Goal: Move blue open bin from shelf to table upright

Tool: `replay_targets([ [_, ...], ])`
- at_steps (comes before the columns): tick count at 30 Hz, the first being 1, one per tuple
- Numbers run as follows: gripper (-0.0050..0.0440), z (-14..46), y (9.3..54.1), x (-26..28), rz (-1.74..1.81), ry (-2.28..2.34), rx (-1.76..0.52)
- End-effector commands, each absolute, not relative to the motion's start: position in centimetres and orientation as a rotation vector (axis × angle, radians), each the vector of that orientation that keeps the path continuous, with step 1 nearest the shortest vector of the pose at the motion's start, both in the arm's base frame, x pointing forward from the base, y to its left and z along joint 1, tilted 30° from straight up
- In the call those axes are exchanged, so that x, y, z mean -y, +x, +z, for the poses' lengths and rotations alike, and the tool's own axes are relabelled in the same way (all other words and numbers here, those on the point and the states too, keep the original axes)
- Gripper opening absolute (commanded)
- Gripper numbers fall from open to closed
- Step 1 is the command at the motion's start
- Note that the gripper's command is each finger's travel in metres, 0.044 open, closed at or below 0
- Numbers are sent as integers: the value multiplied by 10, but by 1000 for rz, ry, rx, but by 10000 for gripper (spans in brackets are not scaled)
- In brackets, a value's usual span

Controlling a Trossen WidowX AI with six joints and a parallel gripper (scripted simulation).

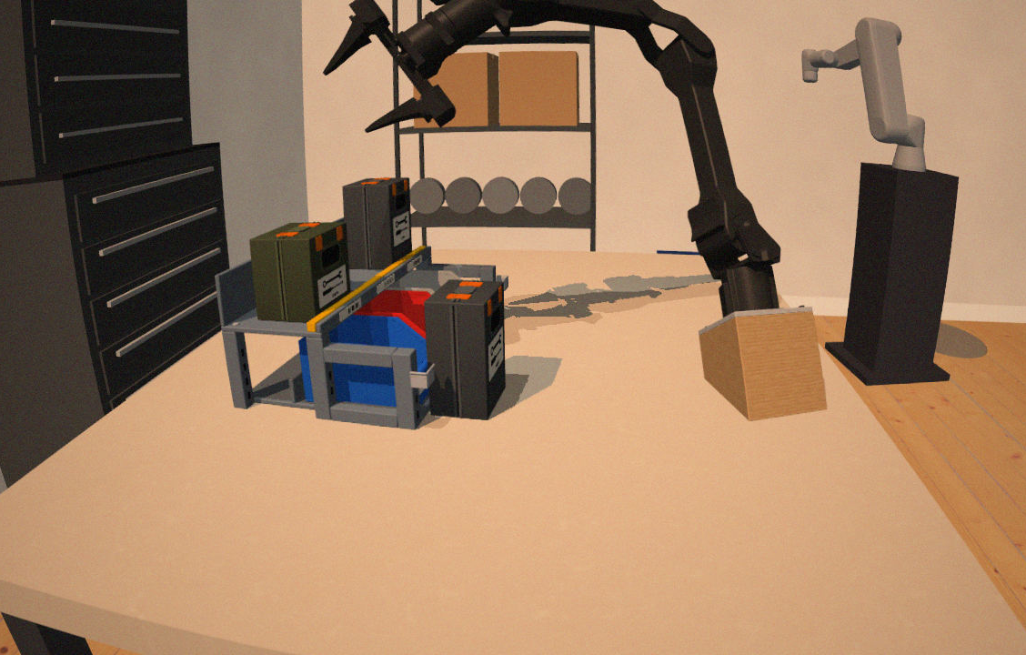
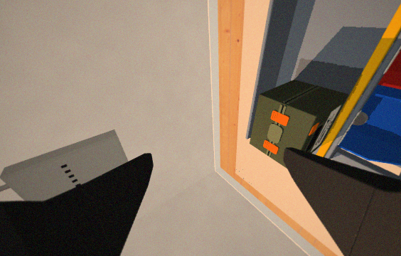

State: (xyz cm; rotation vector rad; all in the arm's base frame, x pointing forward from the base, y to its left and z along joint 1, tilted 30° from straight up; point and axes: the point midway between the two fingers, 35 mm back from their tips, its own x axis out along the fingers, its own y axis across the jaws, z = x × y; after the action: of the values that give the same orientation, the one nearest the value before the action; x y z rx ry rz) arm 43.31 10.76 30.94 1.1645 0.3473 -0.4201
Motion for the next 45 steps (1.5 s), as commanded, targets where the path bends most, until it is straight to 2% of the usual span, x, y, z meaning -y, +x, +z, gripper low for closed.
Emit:
replay_targets([
  [1,440,314,431,-107,-405,1168,-343],
  [45,440,325,410,-71,-249,934,-303],
])
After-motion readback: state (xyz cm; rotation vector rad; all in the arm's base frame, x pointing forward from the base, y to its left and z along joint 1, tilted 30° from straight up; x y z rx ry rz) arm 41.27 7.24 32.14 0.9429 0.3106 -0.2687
